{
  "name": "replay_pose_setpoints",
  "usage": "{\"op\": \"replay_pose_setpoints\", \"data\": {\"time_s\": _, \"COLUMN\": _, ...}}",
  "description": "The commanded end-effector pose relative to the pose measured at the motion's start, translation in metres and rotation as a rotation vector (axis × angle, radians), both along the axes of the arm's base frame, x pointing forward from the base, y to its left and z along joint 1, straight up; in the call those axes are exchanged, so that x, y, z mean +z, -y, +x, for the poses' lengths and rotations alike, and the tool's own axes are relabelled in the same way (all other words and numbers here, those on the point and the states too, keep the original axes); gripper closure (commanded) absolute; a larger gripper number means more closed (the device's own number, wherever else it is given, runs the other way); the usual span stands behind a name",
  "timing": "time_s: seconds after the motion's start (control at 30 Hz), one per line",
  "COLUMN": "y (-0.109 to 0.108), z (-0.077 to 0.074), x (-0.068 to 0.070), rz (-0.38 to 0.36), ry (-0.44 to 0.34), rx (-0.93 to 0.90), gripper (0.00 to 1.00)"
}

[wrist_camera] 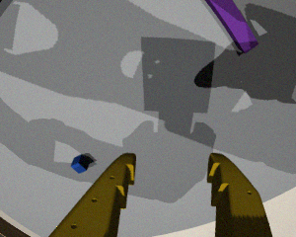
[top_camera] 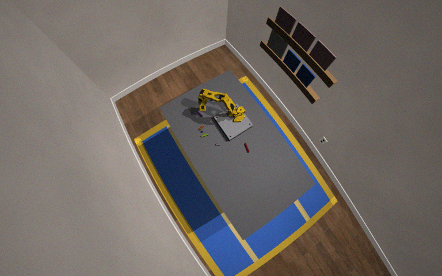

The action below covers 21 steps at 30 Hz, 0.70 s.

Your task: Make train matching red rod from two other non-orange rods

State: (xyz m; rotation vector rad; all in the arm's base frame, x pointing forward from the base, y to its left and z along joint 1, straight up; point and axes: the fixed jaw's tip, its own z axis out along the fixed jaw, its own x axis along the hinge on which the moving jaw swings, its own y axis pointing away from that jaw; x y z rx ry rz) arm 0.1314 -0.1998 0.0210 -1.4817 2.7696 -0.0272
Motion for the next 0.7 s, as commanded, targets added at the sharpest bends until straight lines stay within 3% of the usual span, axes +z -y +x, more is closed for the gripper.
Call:
{"op": "replay_pose_setpoints", "data": {"time_s": 0.0, "y": -0.005, "z": 0.011, "x": -0.001, "rz": 0.014, "ry": -0.010, "rx": 0.145, "gripper": 0.82}}
{"op": "replay_pose_setpoints", "data": {"time_s": 0.47, "y": -0.021, "z": 0.044, "x": -0.003, "rz": 0.011, "ry": -0.012, "rx": 0.593, "gripper": 0.82}}
{"op": "replay_pose_setpoints", "data": {"time_s": 0.67, "y": -0.025, "z": 0.051, "x": -0.003, "rz": 0.011, "ry": -0.013, "rx": 0.682, "gripper": 0.81}}
